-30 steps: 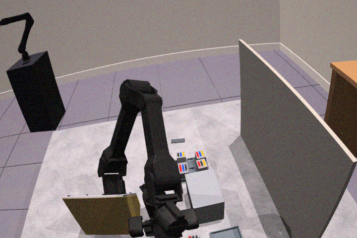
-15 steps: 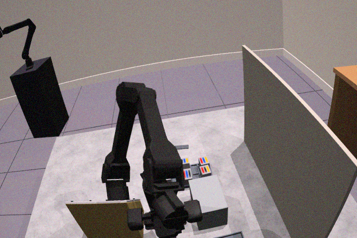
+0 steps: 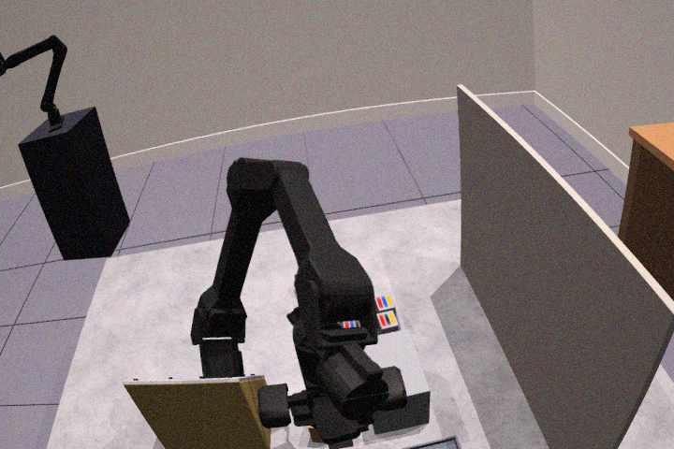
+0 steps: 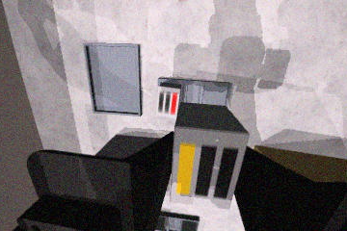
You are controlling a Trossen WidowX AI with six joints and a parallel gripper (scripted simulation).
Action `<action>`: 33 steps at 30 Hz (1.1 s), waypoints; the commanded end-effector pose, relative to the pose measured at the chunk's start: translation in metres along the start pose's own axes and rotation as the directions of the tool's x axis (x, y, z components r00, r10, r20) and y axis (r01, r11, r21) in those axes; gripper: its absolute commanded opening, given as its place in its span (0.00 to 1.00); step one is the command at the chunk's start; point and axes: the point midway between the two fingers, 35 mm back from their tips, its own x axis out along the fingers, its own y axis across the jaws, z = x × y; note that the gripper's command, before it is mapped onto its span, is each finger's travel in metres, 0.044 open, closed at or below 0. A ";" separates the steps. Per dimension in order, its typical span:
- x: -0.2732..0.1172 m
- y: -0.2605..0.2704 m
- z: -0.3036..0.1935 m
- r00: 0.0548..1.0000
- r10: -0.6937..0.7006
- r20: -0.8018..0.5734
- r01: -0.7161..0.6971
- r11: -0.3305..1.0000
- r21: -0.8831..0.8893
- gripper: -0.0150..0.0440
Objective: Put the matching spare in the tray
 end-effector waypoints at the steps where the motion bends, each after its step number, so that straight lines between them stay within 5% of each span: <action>1: -0.004 0.016 0.005 1.000 0.009 0.006 -0.009 1.000 0.001 0.25; 33: 0.002 0.148 0.010 1.000 0.015 -0.005 -0.015 1.000 -0.008 0.25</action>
